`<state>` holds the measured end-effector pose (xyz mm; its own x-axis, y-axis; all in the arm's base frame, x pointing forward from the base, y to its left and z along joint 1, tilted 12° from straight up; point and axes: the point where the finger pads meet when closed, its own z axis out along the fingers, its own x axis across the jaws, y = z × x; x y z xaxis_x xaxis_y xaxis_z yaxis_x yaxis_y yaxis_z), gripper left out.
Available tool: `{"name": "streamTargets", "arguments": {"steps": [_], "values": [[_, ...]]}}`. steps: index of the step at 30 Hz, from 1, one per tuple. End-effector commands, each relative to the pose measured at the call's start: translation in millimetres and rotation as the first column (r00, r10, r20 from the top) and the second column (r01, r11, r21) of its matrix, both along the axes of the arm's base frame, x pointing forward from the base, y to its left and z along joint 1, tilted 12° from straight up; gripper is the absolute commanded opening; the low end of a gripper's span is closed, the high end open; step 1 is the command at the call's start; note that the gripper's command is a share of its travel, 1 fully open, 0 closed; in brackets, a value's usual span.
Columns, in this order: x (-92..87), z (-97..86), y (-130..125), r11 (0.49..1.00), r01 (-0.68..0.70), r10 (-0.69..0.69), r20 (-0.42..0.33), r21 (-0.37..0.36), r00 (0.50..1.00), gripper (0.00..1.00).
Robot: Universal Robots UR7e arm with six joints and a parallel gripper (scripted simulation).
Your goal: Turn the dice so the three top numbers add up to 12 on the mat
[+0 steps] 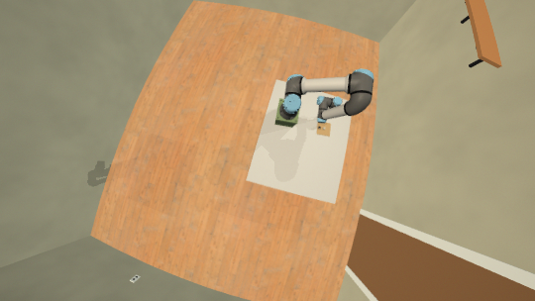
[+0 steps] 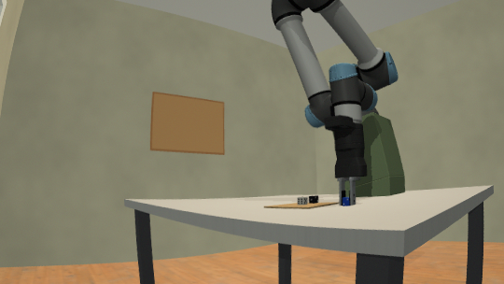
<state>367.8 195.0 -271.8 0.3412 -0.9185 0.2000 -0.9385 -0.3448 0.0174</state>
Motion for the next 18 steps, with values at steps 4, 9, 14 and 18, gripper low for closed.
{"name": "streamTargets", "arguments": {"steps": [4, 9, 14, 18], "values": [[0.3, 2.8, 0.7, 1.000, 0.000, 0.000, 0.001, 0.000, 1.000, 0.40], [-0.2, 12.3, 2.6, 1.000, 0.000, 0.000, 0.001, 0.000, 1.000, 0.40], [-1.2, 29.2, 5.9, 1.000, 0.000, 0.000, 0.001, 0.000, 1.000, 0.40], [-2.1, 46.0, 9.2, 1.000, 0.000, 0.000, 0.001, 0.000, 1.000, 0.40]]}}
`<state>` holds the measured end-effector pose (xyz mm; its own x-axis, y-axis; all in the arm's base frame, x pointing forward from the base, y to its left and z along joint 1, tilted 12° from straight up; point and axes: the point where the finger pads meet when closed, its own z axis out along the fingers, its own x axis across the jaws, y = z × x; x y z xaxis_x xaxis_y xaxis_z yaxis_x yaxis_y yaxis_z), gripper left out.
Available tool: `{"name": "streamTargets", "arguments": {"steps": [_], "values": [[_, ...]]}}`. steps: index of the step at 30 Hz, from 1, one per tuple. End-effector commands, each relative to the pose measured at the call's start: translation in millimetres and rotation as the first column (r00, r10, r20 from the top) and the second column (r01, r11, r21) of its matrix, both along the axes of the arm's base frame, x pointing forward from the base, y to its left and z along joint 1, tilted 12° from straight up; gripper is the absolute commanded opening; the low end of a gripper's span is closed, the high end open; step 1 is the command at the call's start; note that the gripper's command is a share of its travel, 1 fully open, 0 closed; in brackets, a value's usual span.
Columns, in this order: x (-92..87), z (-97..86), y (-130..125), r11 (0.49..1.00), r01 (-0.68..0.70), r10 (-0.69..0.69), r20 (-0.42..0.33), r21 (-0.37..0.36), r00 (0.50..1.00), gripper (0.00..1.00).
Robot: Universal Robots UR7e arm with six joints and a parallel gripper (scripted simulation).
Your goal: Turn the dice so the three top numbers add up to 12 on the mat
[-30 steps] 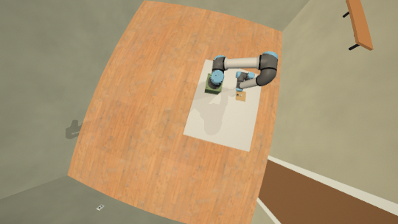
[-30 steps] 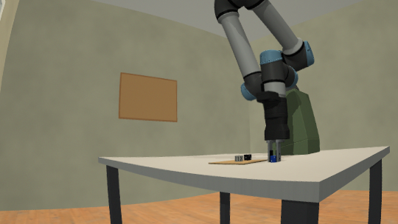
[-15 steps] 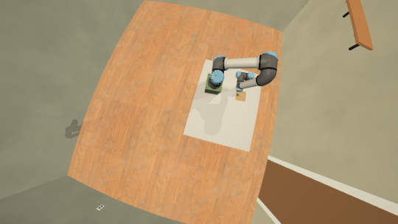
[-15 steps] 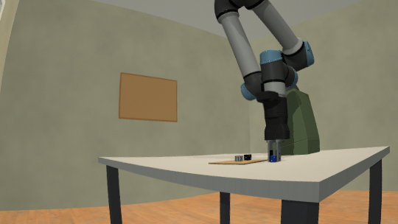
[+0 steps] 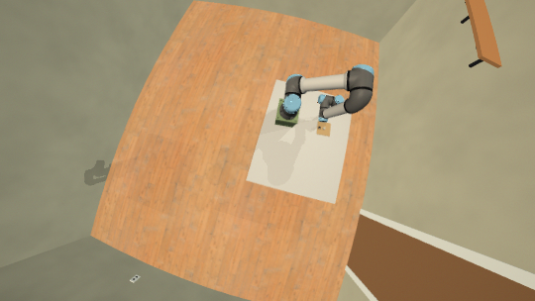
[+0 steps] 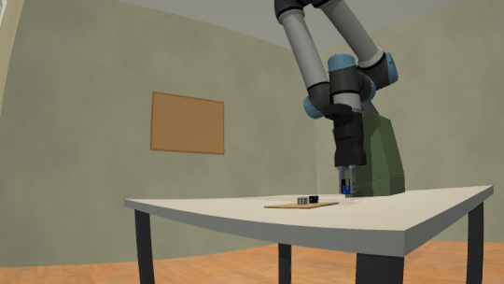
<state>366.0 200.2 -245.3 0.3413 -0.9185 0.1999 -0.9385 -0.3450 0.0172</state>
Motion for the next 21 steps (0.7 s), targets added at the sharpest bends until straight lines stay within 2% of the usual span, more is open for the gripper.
{"name": "streamTargets", "arguments": {"steps": [1, 13, 21], "values": [[-0.3, 19.5, 4.0, 1.000, 0.000, 0.000, 0.001, 0.000, 1.000, 0.40], [-2.6, 60.7, 12.2, 1.000, 0.000, 0.000, 0.001, 0.000, 1.000, 0.40], [-3.1, 70.5, 14.1, 1.000, 0.000, 0.000, 0.001, 0.000, 1.000, 0.40]]}}
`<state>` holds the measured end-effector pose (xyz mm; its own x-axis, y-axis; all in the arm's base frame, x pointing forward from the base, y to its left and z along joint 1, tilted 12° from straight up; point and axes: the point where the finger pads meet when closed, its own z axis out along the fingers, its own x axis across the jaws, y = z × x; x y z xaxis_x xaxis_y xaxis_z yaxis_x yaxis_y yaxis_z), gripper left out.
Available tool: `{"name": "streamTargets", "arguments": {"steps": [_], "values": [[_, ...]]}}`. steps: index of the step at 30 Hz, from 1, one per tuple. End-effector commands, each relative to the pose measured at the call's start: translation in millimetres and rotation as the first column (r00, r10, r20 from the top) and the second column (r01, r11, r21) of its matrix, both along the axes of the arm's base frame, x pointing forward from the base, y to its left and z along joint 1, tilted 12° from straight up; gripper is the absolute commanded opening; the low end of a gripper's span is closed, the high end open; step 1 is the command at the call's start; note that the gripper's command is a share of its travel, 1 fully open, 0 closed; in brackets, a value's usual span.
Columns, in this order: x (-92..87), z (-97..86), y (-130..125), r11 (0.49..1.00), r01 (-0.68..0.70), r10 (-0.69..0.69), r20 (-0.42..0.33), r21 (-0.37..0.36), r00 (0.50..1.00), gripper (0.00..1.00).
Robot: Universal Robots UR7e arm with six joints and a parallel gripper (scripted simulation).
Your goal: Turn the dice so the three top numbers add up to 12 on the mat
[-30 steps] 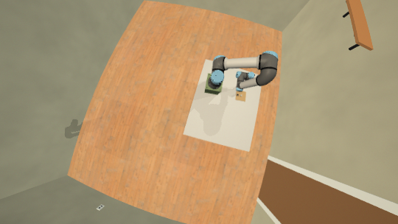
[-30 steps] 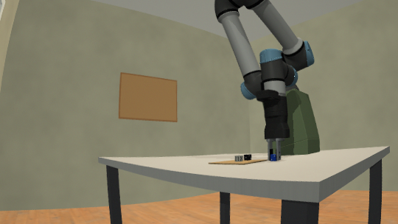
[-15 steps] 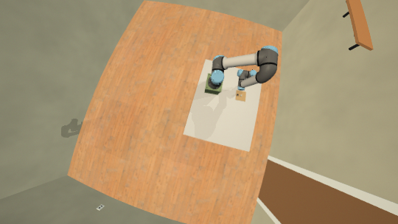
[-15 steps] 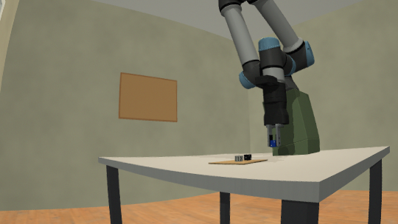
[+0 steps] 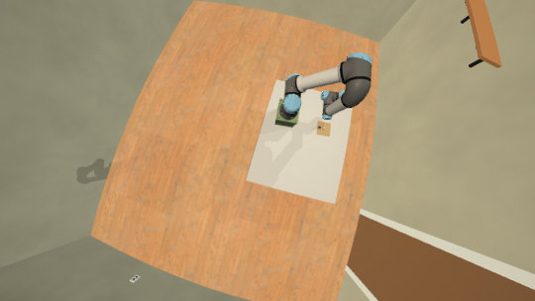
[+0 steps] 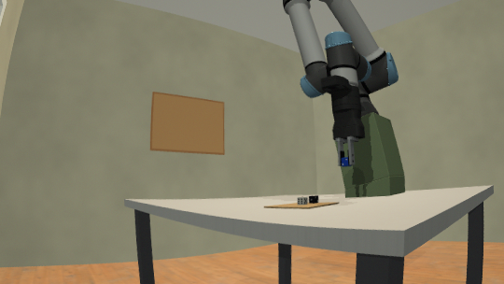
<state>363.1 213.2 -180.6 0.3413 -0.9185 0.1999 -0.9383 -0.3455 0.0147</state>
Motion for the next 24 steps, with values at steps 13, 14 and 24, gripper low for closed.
{"name": "streamTargets", "arguments": {"steps": [13, 14, 24], "values": [[0.7, 7.5, 0.5, 1.000, 0.001, -0.001, -0.001, 0.000, 1.000, 0.40], [0.7, 7.5, 0.5, 1.000, 0.001, -0.001, -0.001, 0.000, 1.000, 0.40], [60.4, 26.3, -63.6, 0.999, 0.037, -0.037, 0.005, 0.004, 0.999, 0.40]]}}
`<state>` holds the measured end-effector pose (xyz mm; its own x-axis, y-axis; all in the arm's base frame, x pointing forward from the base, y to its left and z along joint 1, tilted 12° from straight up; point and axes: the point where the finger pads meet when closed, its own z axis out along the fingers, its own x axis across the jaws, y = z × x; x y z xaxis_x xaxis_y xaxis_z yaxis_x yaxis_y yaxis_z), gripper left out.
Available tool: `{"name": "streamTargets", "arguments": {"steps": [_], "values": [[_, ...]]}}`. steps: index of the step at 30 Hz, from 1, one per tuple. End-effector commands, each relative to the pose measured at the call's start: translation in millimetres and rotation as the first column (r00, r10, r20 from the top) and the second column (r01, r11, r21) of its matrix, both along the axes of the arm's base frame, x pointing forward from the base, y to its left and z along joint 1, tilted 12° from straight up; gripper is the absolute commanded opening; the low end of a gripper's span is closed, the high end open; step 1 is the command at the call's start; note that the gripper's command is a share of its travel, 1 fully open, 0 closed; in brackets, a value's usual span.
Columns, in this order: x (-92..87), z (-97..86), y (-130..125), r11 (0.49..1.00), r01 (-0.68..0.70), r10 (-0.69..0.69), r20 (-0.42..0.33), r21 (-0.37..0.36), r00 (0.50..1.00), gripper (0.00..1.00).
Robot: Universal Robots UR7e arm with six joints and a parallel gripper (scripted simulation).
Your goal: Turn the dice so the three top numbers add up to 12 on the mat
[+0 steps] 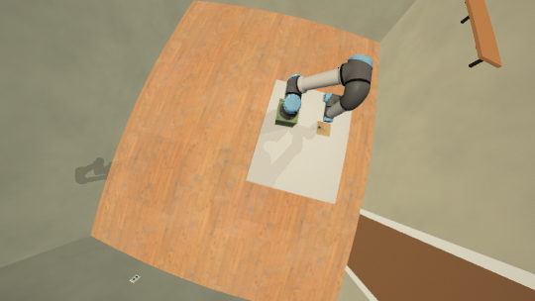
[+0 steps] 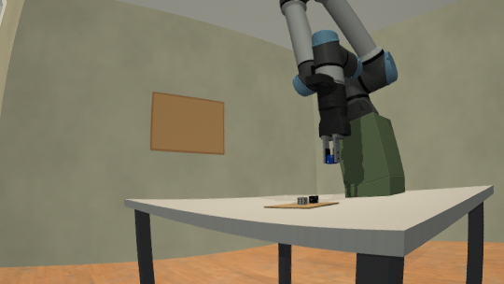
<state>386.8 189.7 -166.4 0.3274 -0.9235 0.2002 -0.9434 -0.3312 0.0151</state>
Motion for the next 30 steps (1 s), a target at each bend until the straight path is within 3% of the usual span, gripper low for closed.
{"name": "streamTargets", "arguments": {"steps": [1, 6, 25, 30], "values": [[44.1, 15.0, -50.5, 1.000, 0.027, -0.027, 0.007, 0.004, 1.000, 0.40], [63.6, 23.3, -81.4, 0.999, 0.042, -0.042, 0.010, 0.003, 0.999, 0.40], [64.3, 22.7, -82.8, 0.999, 0.042, -0.042, 0.010, 0.003, 0.999, 0.40], [64.7, 15.2, -84.3, 0.999, 0.042, -0.042, 0.010, 0.003, 0.999, 0.40]]}}
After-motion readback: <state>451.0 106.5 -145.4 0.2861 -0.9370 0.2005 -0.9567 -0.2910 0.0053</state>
